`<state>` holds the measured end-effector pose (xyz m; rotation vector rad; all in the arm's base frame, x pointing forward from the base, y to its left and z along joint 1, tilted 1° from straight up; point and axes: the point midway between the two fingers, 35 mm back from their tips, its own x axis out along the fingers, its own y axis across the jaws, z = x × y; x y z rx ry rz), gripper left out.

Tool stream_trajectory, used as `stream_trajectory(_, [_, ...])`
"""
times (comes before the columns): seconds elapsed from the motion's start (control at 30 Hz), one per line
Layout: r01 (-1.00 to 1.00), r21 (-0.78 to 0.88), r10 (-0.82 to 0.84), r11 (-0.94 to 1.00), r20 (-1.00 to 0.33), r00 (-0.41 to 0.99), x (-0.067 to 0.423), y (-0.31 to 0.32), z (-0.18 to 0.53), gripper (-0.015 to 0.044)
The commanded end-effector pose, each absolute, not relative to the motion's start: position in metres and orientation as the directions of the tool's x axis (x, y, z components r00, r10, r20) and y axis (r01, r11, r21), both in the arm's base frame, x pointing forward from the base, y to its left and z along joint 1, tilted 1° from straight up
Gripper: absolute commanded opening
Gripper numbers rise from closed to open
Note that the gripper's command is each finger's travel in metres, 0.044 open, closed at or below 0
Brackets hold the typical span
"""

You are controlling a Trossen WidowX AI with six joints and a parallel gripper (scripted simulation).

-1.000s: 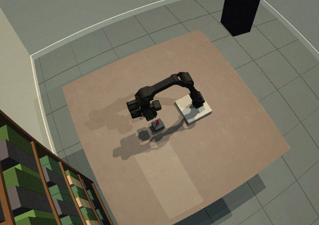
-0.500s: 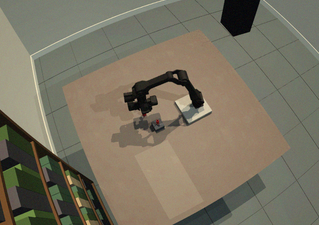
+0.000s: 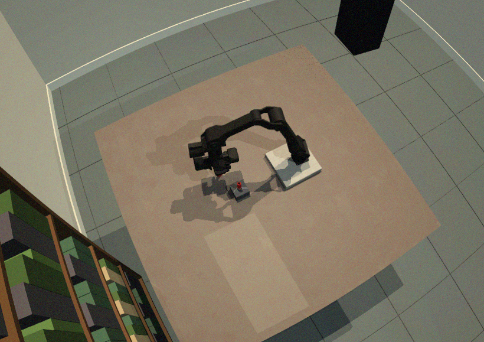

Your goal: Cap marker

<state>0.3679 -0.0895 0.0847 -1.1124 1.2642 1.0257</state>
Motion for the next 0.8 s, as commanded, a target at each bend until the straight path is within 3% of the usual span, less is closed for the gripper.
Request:
stream_trajectory(0.0, [-0.983, -0.041, -0.017, 0.176, -0.999, 0.039, 0.367, -0.089, 0.074, 0.0237])
stream_trajectory(0.77, [-0.983, -0.041, -0.017, 0.176, -0.999, 0.039, 0.367, -0.09, 0.037, 0.0237])
